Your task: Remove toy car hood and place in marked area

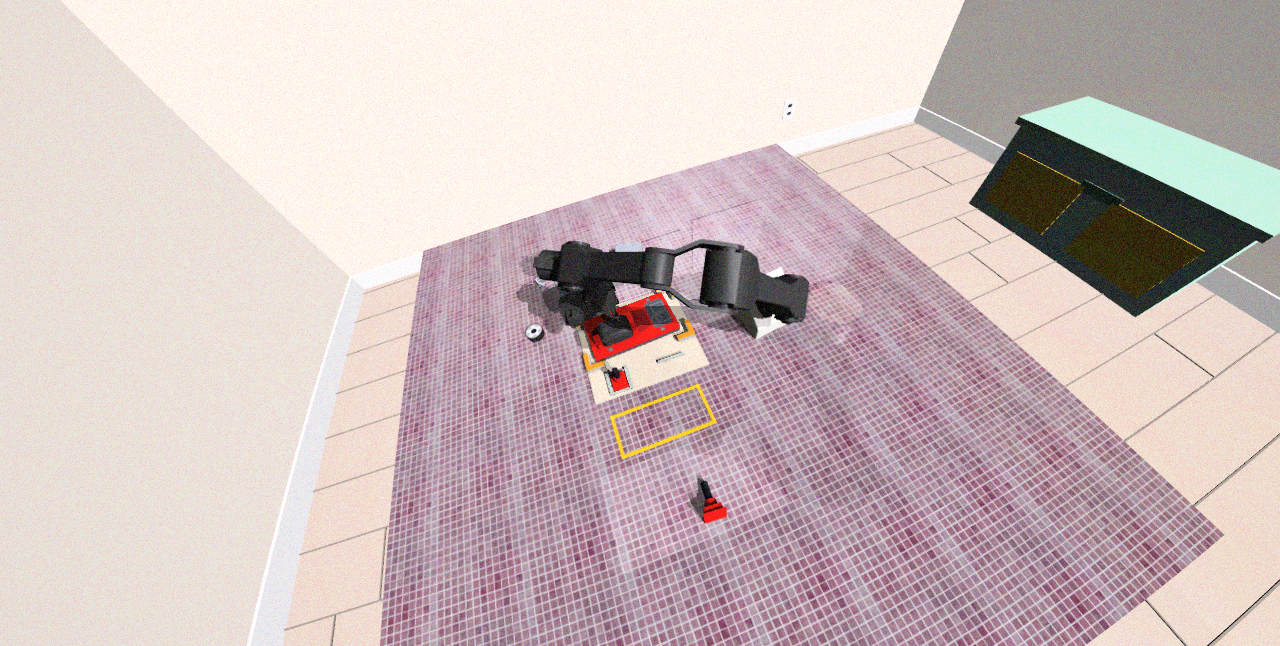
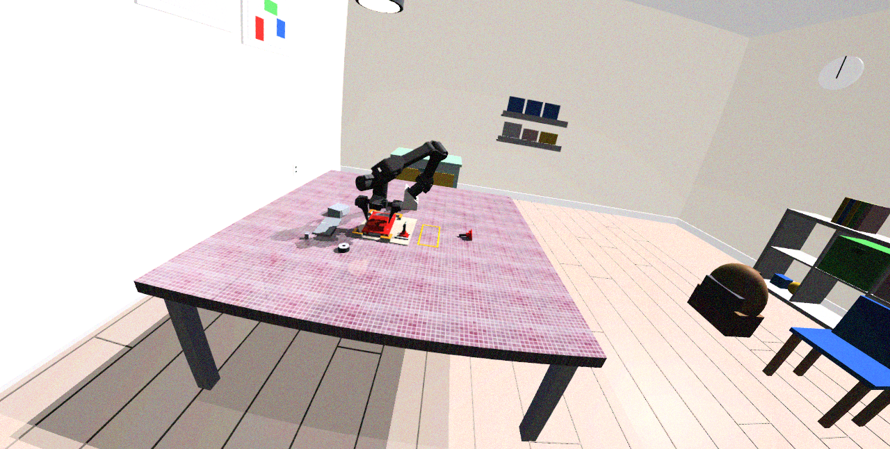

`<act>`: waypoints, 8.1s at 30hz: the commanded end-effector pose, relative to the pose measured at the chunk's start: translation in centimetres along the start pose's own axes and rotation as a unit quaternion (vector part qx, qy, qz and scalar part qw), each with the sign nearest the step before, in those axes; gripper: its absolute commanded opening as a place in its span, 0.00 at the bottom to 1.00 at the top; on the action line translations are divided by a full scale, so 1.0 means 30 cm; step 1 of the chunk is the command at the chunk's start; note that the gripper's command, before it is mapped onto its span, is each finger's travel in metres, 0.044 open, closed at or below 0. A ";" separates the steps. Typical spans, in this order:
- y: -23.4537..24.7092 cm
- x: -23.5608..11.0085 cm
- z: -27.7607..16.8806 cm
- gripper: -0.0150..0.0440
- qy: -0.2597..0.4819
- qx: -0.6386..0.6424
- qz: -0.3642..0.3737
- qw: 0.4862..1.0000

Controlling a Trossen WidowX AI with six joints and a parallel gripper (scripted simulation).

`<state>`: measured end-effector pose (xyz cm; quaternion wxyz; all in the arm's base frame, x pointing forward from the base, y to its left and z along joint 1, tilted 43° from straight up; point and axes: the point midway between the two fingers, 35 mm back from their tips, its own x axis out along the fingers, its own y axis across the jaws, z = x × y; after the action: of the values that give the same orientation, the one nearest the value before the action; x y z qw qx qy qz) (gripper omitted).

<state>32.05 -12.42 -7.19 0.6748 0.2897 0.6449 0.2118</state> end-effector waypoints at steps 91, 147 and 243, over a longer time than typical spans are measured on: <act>0.009 -0.197 -0.003 0.25 0.001 0.007 0.002 1.000; 0.744 -0.187 -0.062 0.25 0.002 0.002 0.005 1.000; 0.751 0.063 -0.067 0.25 0.001 0.002 0.007 1.000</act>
<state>32.33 5.66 6.58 0.6748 0.2915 0.6424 0.2168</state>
